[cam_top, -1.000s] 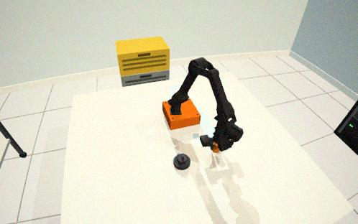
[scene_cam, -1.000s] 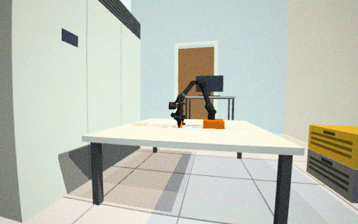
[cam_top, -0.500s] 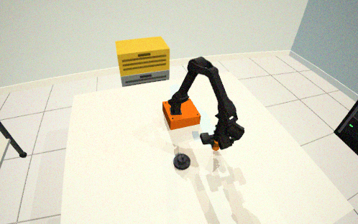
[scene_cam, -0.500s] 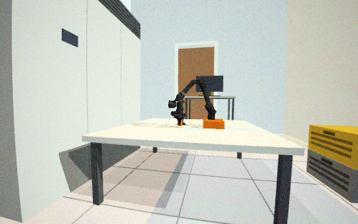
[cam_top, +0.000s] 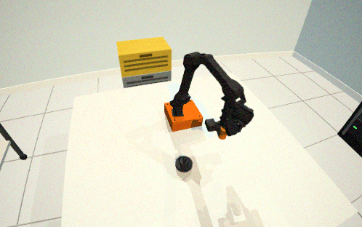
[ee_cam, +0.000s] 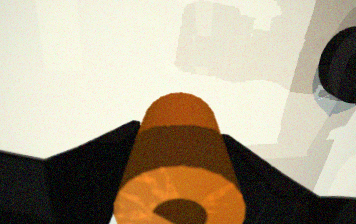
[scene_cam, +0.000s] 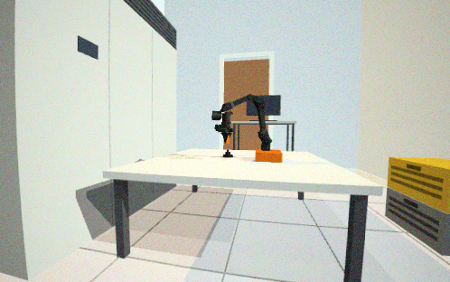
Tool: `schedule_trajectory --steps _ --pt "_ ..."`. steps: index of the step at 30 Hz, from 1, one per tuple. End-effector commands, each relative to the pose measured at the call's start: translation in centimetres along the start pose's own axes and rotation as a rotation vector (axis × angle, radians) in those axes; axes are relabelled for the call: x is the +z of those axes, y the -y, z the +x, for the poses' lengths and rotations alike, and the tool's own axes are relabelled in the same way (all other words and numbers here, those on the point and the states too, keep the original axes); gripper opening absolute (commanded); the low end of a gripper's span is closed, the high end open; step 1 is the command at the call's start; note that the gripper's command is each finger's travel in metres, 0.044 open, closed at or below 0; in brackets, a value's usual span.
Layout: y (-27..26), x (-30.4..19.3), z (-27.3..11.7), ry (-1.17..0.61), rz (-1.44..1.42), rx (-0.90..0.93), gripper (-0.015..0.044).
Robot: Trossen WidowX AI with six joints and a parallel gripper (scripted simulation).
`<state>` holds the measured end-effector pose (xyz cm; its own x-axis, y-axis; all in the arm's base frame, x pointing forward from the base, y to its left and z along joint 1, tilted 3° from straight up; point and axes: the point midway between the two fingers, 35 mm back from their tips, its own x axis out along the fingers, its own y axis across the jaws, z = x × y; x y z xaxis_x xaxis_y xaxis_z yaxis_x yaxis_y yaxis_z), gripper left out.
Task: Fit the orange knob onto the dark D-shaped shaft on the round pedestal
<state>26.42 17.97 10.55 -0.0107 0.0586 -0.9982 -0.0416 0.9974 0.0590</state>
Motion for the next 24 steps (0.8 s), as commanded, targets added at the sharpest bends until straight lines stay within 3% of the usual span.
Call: schedule_trajectory --steps 1,24 --pt "0.1 -0.2 -1.5 0.003 -0.006 0.006 0.0000" --pt "5.6 2.7 0.1 0.010 -0.004 -0.003 0.0000"
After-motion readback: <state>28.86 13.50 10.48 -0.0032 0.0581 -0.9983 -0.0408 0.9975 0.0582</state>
